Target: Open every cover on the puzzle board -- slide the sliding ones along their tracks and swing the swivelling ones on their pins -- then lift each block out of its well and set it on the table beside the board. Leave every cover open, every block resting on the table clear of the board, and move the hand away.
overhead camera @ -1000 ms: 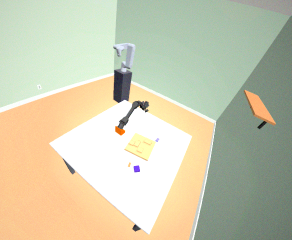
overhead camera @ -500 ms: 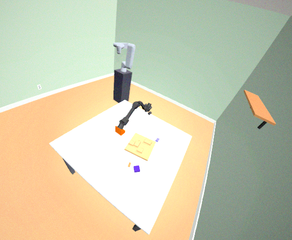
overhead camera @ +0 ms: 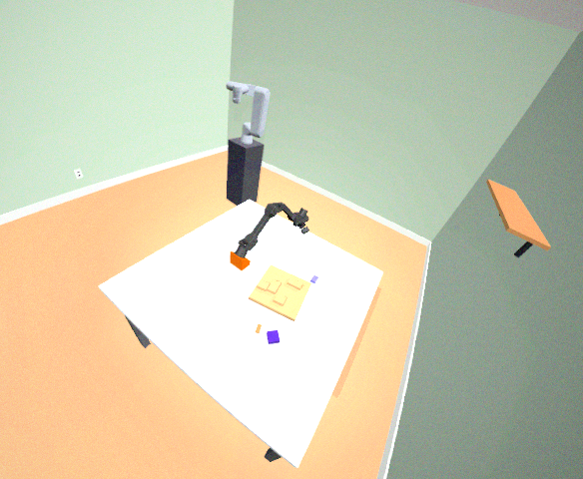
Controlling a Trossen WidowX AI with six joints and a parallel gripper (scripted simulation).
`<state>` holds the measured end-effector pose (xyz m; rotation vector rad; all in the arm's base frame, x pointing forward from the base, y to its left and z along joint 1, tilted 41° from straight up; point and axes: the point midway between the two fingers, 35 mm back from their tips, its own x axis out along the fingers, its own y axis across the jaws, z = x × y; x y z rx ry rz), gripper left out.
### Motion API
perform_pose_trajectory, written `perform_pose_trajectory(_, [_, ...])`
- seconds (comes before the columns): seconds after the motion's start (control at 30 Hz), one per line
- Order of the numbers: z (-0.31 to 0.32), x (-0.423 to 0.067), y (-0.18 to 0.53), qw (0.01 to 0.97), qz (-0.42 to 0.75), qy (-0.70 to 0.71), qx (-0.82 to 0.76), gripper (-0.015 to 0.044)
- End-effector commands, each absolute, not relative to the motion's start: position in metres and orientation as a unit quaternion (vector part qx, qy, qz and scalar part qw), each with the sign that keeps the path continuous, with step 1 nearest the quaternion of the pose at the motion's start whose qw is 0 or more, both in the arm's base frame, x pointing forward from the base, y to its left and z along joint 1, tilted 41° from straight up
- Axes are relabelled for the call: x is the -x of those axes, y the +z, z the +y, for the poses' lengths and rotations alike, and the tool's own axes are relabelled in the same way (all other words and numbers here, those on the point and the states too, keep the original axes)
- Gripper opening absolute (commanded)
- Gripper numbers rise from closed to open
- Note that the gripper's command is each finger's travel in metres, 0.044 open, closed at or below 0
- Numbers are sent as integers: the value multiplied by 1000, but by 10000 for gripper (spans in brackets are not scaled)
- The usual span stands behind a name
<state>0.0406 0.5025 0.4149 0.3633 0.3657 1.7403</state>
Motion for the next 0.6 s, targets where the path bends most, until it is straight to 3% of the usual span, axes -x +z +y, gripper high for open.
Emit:
perform_pose_trajectory(0.0, [500,-60,409,635,157,742,-146,0])
perform_pose_trajectory(0.57, [483,-143,377,707,169,680,-96,0])
